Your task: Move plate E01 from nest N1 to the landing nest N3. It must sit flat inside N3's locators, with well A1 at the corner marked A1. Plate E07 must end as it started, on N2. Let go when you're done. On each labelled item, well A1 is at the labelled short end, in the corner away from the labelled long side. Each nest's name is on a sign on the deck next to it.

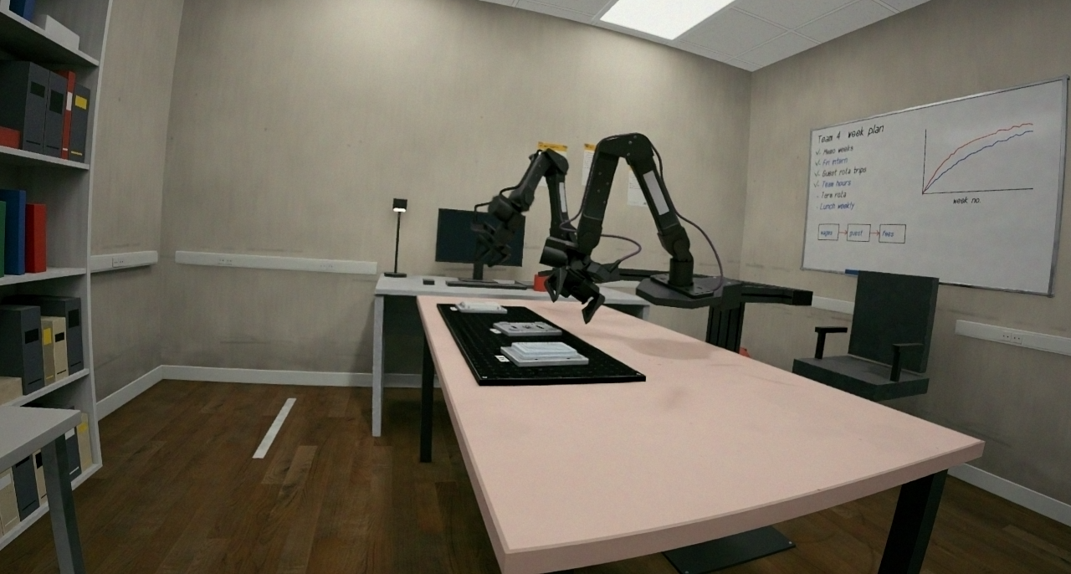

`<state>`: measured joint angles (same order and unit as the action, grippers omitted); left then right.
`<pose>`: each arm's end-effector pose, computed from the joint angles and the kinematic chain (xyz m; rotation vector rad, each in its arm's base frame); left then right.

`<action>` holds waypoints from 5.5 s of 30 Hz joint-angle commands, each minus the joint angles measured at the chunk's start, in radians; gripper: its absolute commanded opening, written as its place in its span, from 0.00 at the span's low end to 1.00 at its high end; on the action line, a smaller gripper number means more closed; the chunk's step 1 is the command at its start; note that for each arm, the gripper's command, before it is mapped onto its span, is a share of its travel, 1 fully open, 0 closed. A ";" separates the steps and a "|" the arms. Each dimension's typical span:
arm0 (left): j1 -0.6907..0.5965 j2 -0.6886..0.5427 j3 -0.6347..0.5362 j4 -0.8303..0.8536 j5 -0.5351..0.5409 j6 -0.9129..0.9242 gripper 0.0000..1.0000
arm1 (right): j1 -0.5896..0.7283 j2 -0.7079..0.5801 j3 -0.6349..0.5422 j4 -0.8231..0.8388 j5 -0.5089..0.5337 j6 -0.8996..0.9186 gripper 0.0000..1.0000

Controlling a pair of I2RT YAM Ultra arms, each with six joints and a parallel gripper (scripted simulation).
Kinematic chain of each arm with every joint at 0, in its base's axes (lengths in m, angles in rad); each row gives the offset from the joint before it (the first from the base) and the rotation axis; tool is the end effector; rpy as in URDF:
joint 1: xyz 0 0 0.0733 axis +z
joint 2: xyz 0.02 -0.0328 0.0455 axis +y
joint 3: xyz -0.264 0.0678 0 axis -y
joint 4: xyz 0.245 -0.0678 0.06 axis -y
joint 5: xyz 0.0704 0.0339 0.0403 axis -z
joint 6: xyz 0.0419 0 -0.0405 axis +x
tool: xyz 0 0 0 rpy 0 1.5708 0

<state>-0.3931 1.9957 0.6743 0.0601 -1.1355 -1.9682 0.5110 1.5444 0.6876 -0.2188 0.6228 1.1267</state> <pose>0.2681 -0.0689 0.0528 -1.5417 1.2572 0.1946 0.2454 0.1108 0.1449 0.8984 2.1915 -0.0832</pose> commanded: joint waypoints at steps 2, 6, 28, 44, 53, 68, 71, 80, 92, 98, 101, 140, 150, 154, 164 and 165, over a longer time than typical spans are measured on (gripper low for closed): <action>-0.018 0.022 0.043 -0.013 -0.050 -0.031 1.00 | -0.017 -0.070 -0.151 0.244 0.059 0.130 1.00; -0.019 0.027 0.049 -0.017 -0.051 -0.034 1.00 | -0.014 -0.081 -0.220 0.345 0.076 0.164 1.00; -0.013 0.023 0.043 -0.010 -0.043 -0.030 1.00 | -0.081 0.176 -0.591 1.036 0.159 0.370 1.00; -0.013 0.023 0.043 -0.010 -0.043 -0.030 1.00 | -0.084 0.241 -0.613 1.095 0.161 0.350 1.00; -0.013 0.023 0.043 -0.010 -0.043 -0.030 1.00 | -0.078 0.236 -0.602 1.102 0.153 0.356 1.00; 0.062 0.049 0.161 -0.128 0.209 0.450 1.00 | -0.013 0.202 -0.601 1.084 0.105 0.198 1.00; 0.085 0.054 0.191 -0.149 0.267 0.558 1.00 | 0.032 0.185 -0.600 1.084 0.086 0.111 1.00; 0.142 0.058 0.267 -0.207 0.406 0.833 1.00 | 0.186 0.109 -0.597 1.078 0.022 -0.149 1.00; 0.221 0.081 0.366 -0.298 0.599 1.197 1.00 | 0.390 -0.039 -0.583 1.025 -0.080 -0.498 1.00; 0.271 0.091 0.427 -0.349 0.704 1.407 1.00 | 0.520 -0.125 -0.579 0.999 -0.134 -0.697 1.00; 0.296 0.097 0.457 -0.376 0.758 1.511 1.00 | 0.580 -0.168 -0.577 0.982 -0.162 -0.794 1.00; 0.454 0.181 0.615 -0.545 1.002 2.006 1.00 | 0.875 -0.425 -0.547 0.814 -0.301 -1.216 1.00; 0.465 0.218 0.616 -0.510 1.003 2.018 1.00 | 0.875 -0.425 -0.547 0.814 -0.301 -1.216 1.00; 0.465 0.209 0.617 -0.509 1.003 2.016 1.00 | 0.875 -0.425 -0.547 0.814 -0.301 -1.216 1.00; 0.465 0.202 0.603 -0.508 1.003 2.017 0.94 | 0.875 -0.425 -0.547 0.814 -0.301 -1.216 1.00; 0.465 0.198 0.600 -0.506 1.003 2.017 0.93 | 0.875 -0.425 -0.547 0.814 -0.301 -1.216 1.00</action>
<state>0.0753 2.2143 1.2625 -0.4679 -0.1463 0.0399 1.3823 1.1378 0.1120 0.5995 0.3340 -0.0834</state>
